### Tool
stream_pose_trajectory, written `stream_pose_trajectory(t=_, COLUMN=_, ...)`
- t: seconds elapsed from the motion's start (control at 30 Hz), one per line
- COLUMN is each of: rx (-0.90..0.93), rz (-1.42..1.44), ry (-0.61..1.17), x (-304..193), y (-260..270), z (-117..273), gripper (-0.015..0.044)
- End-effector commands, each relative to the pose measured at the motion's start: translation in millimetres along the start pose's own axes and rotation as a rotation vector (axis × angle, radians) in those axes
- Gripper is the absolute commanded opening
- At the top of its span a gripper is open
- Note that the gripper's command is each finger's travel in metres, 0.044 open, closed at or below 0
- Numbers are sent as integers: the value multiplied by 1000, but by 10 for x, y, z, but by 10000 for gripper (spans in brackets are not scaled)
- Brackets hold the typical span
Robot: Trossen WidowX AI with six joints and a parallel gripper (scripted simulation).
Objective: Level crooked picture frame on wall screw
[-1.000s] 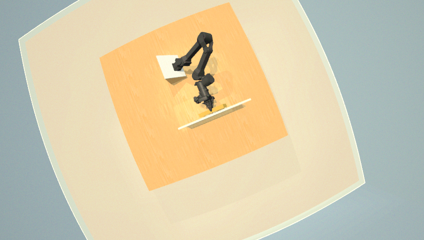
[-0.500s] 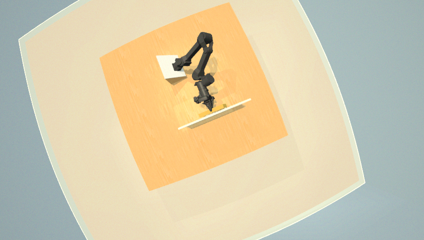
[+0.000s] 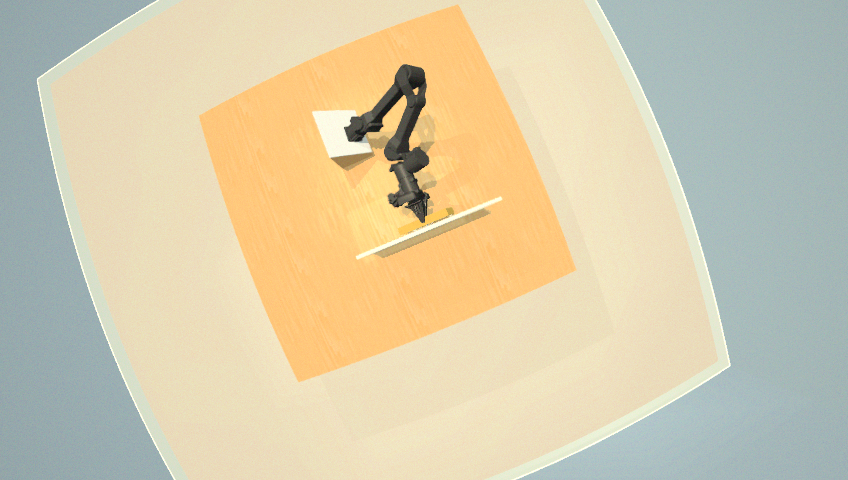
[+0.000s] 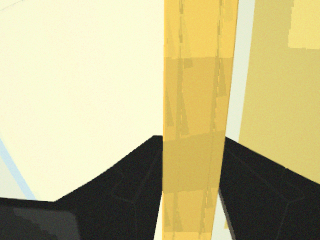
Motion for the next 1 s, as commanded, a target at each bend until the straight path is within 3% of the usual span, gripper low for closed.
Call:
stream_pose_trajectory(t=0.0, rx=14, rz=-3, ry=2, x=0, y=9, z=1, gripper=0)
stream_pose_trajectory(t=0.97, rx=6, rz=42, ry=1, x=5, y=-24, z=0, gripper=0)
Point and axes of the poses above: the point midway between the two fingers, 35 mm back from their tips, its own z axis back along the fingers, its own y axis across the jaws, x = y × z, the point moved 7 cm from there along z, back along the fingers, and after that the axes turned 14 degrees about -z, right-handed, at the moved point
